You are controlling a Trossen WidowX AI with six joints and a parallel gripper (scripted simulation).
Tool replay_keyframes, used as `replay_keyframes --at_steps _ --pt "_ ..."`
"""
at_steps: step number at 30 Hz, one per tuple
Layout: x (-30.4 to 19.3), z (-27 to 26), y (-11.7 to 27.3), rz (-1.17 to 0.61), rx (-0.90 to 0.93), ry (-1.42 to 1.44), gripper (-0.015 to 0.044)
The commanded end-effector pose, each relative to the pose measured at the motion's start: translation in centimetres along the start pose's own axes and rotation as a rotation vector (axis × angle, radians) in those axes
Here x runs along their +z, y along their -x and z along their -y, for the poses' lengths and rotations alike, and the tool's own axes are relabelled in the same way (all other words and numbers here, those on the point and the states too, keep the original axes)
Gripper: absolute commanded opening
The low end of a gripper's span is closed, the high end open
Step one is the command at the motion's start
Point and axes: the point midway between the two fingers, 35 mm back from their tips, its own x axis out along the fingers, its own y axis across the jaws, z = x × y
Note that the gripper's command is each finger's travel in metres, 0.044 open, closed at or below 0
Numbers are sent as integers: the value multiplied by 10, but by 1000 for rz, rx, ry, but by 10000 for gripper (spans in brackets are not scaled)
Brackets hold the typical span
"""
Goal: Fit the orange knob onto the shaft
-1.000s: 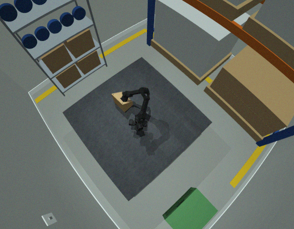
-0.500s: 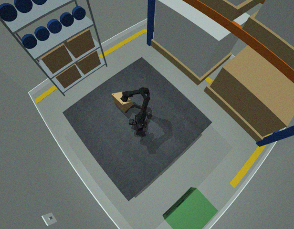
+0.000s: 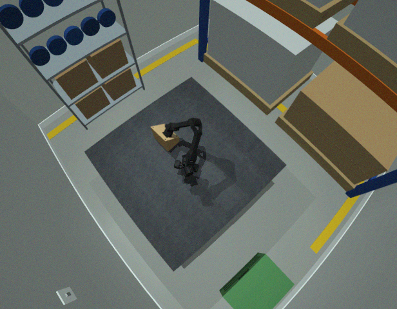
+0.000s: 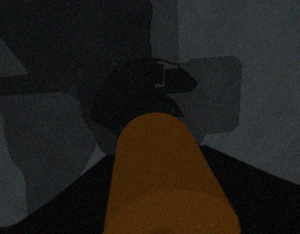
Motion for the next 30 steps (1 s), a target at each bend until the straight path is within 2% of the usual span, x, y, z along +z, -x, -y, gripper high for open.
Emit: replay_keyframes --at_steps 1,6,12,30 --pt "0 0 3 0 2 -1 0" --pt "0 -1 5 0 2 -27 0" --pt "1 -1 4 0 2 -208 0" --pt "0 -1 0 0 2 -211 0"
